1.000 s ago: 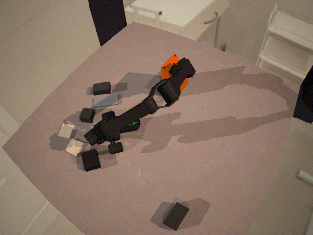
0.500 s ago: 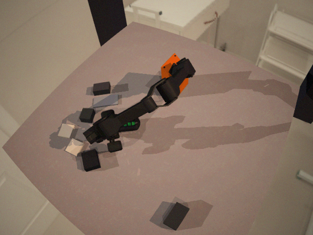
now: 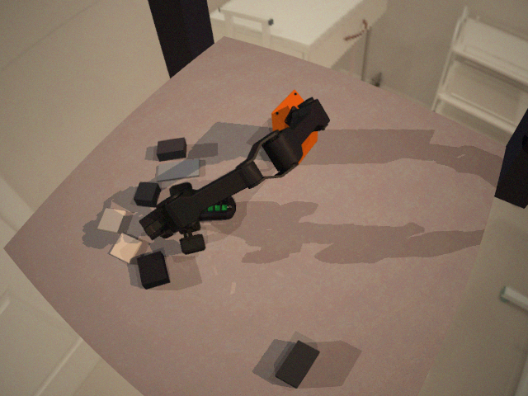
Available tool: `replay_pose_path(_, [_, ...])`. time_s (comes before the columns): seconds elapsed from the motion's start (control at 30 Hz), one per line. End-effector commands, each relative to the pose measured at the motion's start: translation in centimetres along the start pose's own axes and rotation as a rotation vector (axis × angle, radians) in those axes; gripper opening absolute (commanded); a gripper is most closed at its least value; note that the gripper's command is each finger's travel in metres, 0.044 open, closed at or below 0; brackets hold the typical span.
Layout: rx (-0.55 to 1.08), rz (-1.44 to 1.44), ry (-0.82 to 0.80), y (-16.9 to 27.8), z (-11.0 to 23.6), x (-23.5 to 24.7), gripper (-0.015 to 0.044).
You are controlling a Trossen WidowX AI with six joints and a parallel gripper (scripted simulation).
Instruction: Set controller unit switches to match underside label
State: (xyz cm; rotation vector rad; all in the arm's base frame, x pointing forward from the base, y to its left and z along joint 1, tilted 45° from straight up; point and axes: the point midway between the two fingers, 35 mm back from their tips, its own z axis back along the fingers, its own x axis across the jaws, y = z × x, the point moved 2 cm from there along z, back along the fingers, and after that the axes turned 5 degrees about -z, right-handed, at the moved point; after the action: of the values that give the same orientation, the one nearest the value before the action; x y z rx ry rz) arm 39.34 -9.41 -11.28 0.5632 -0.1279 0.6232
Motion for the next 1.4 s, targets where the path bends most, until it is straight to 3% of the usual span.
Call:
replay_pose_path(0.0, [0.012, -0.013, 0.011, 0.1, -0.3, -1.0, 0.0])
replay_pose_path(1.2, [0.012, -0.014, 0.012, 0.0, -0.8, -2.6, 0.0])
replay_pose_path(1.37, [0.007, -0.009, 0.008, 0.3, 4.2, 1.0, 0.0])
